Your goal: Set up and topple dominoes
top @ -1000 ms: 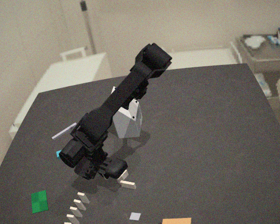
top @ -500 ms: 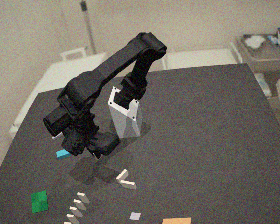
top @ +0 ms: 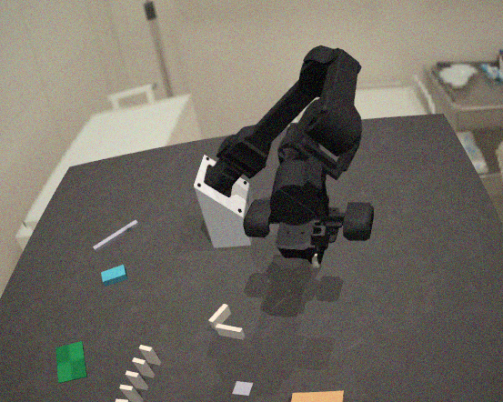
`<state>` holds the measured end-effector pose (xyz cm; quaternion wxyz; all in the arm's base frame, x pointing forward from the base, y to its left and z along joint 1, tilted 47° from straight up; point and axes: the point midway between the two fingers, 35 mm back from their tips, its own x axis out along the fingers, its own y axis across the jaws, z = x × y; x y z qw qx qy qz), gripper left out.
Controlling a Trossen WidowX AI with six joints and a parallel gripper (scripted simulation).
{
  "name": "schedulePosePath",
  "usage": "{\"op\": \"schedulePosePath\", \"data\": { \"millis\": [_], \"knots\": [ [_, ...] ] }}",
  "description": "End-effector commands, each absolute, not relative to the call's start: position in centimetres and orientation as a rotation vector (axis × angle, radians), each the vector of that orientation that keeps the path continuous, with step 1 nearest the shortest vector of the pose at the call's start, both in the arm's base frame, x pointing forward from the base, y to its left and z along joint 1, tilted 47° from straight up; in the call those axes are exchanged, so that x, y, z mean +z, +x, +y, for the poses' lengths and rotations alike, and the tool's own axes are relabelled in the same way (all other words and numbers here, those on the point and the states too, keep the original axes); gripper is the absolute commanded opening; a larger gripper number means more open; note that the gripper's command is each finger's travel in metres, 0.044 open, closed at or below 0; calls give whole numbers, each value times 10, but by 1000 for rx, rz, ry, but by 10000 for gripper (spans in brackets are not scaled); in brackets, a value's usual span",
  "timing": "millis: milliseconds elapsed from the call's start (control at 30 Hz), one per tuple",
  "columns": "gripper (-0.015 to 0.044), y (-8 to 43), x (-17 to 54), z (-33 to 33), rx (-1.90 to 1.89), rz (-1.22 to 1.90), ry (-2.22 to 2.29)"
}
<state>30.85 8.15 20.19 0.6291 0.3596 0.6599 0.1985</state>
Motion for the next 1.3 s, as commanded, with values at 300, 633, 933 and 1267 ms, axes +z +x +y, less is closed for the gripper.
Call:
{"op": "schedulePosePath", "data": {
  "millis": [300,633,933,1267],
  "knots": [
    [29,304,180,95,341,1473,647],
    [29,312,152,103,191,1339,463],
    [29,321,141,110,71,1159,369],
    [29,326,142,119,-30,924,340]
  ]
}}
